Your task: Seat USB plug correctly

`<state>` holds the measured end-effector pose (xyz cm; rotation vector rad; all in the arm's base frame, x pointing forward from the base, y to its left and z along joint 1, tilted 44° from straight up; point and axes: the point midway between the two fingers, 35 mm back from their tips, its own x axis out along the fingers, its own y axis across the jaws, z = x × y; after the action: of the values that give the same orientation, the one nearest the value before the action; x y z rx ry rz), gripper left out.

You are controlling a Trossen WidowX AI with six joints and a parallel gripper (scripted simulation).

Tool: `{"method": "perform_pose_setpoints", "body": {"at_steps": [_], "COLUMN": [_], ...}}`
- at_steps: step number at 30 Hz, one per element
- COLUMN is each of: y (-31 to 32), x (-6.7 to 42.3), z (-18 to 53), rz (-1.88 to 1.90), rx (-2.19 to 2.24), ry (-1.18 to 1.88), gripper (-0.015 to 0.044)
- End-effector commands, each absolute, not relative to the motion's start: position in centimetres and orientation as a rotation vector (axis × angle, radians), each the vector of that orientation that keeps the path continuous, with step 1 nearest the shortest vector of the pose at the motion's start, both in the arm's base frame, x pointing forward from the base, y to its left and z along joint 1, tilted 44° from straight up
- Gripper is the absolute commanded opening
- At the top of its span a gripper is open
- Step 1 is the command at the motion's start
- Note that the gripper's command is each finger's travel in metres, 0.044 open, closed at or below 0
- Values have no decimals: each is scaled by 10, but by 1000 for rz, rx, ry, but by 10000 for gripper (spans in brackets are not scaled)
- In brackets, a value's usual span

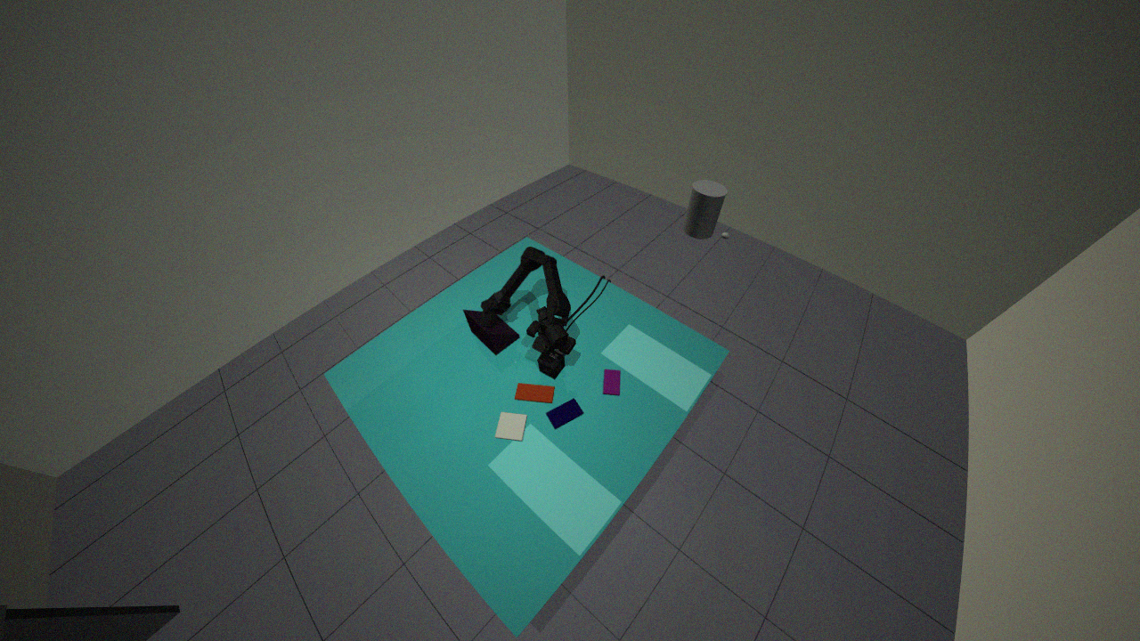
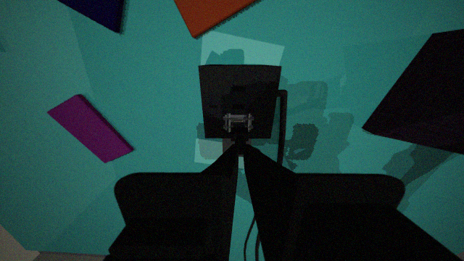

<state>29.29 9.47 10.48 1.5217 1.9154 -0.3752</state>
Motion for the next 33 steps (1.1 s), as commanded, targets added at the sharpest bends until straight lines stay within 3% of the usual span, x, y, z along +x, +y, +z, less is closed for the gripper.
{"method": "perform_pose_setpoints", "body": {"at_steps": [1,33], "y": [96,98], "x": [293,293], "z": [104,101], "rz": [-373,-373], "rx": [1523,1524], "ry": [1917,1917], "gripper": [0,0]}}
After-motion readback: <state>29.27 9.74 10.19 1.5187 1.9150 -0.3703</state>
